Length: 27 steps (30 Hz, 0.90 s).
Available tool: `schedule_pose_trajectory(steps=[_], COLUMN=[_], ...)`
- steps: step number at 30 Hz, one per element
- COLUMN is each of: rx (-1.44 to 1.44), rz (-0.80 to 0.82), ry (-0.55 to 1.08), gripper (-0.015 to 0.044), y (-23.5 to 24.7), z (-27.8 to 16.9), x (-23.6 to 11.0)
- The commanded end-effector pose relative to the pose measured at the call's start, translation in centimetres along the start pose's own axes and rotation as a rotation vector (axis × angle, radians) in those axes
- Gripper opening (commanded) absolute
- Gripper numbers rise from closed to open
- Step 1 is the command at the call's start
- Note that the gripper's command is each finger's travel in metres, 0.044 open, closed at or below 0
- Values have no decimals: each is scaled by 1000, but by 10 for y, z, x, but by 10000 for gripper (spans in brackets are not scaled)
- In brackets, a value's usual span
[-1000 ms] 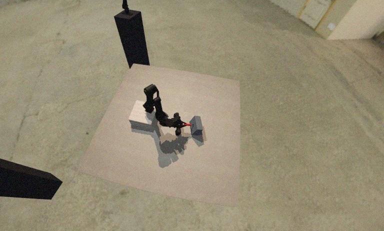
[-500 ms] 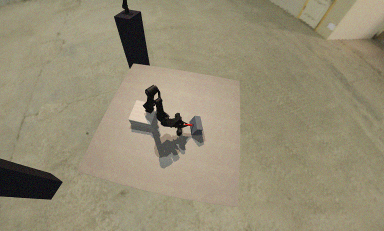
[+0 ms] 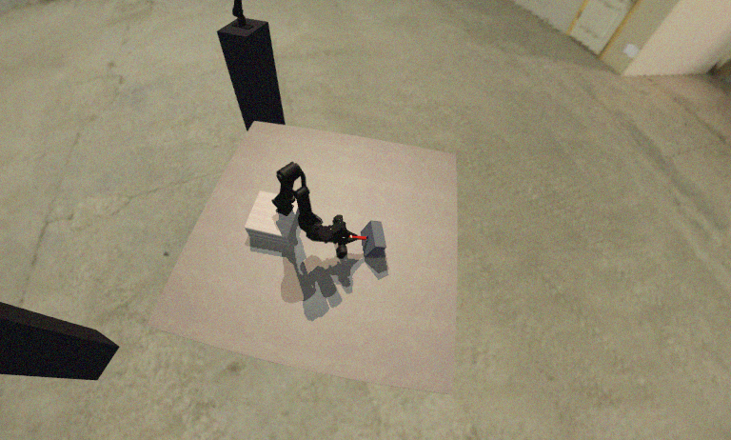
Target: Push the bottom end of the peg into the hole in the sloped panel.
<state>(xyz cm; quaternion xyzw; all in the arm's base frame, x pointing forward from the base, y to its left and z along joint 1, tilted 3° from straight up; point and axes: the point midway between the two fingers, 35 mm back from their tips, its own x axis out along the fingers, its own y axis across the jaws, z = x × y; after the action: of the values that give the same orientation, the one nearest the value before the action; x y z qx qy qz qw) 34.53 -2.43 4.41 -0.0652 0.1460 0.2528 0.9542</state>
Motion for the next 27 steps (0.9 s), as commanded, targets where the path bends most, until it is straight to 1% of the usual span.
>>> schedule_pose_trajectory(steps=[1, 27], rx=[-1, -1], rz=[-3, -3], ry=[-1, -2], gripper=[0, 0], y=[-2, -4], z=[0, 0], x=[1, 14])
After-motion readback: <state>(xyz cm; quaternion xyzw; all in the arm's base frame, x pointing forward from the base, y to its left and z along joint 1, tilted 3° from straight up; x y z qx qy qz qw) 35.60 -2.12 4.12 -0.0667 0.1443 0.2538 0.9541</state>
